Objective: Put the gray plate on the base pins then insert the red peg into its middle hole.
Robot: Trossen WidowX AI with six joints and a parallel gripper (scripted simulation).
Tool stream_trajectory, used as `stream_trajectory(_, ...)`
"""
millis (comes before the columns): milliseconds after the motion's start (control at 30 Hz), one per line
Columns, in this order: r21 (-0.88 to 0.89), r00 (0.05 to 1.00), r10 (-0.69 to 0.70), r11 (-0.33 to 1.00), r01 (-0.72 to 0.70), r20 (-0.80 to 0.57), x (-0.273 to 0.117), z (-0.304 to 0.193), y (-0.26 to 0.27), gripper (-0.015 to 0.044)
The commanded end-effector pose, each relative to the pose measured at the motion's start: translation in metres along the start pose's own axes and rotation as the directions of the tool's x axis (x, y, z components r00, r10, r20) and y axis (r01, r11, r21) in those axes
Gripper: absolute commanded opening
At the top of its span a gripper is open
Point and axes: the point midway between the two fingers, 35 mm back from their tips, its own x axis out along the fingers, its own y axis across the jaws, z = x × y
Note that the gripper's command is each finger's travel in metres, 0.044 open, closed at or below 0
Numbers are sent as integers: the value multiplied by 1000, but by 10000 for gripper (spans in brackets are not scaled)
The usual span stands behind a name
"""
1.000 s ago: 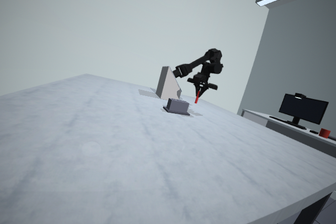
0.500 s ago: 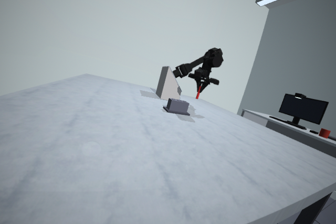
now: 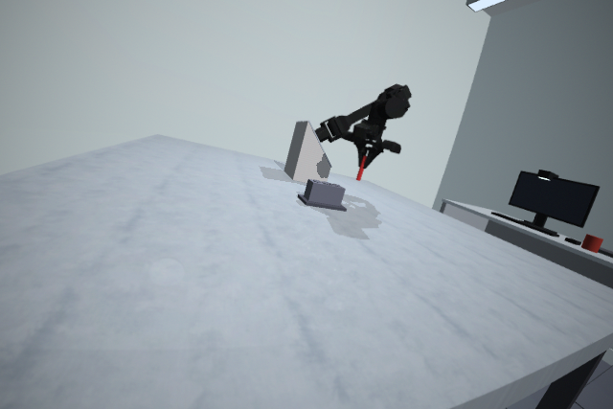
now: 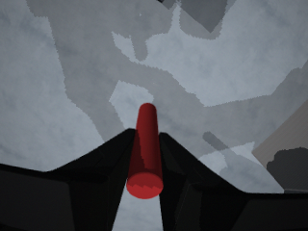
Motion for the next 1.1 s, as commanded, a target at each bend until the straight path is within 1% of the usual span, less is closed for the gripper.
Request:
stream_trajectory(0,-5,1000,-2,1000,2,4,-1,13,5,0)
stream_trajectory(1067,-10,1000,4,1000,-4,3,-2,111,14,0)
